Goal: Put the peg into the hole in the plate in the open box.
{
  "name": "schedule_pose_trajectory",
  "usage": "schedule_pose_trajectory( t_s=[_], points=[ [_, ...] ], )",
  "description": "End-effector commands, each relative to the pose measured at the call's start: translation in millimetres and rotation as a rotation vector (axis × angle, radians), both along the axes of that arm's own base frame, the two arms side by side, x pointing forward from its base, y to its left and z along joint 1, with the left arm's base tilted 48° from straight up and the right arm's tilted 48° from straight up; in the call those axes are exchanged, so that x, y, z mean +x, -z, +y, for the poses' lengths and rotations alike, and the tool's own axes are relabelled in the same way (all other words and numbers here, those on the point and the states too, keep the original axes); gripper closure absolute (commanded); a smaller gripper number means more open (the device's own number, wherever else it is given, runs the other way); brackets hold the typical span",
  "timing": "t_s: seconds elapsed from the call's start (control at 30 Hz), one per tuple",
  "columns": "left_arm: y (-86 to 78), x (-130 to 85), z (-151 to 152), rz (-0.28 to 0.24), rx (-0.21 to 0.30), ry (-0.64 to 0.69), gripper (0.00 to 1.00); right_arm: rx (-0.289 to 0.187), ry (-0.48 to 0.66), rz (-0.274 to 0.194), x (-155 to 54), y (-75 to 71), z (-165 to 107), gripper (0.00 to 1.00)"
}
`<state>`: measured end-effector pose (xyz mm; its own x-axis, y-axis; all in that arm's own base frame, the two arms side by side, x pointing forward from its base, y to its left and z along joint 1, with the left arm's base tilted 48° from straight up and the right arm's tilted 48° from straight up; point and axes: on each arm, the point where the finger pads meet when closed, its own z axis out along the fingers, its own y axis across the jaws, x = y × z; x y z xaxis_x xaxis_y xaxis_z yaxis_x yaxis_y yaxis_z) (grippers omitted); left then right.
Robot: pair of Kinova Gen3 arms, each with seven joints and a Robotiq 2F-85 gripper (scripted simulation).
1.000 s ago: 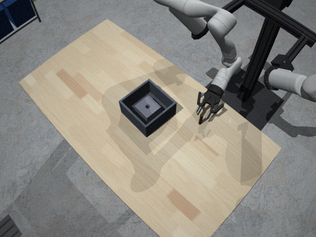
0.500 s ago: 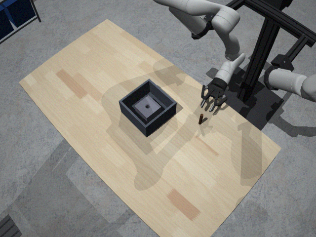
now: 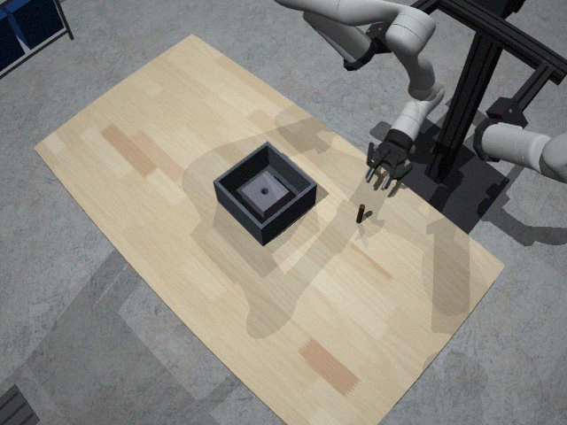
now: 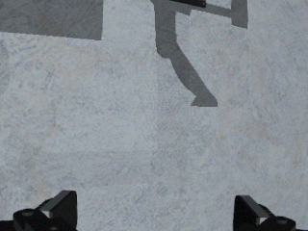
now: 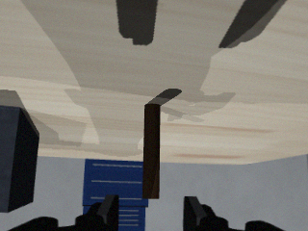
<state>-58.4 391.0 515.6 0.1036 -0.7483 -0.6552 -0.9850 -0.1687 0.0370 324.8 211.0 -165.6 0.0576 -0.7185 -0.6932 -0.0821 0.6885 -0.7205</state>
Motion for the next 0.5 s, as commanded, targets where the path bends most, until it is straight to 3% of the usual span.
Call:
schedule_pose_trajectory(
  t_s=[0.0,0.47],
  points=[
    [-0.4,-0.3,-0.1,-0.001,0.001,0.0,0.002,0.002,-0.001,0.0,-0.5,-0.5,1.2,0.526],
    [-0.4,-0.3,-0.1,-0.001,0.001,0.0,0.002,0.001,0.006,0.006,-0.6,-1.0,1.6,0.526]
  ],
)
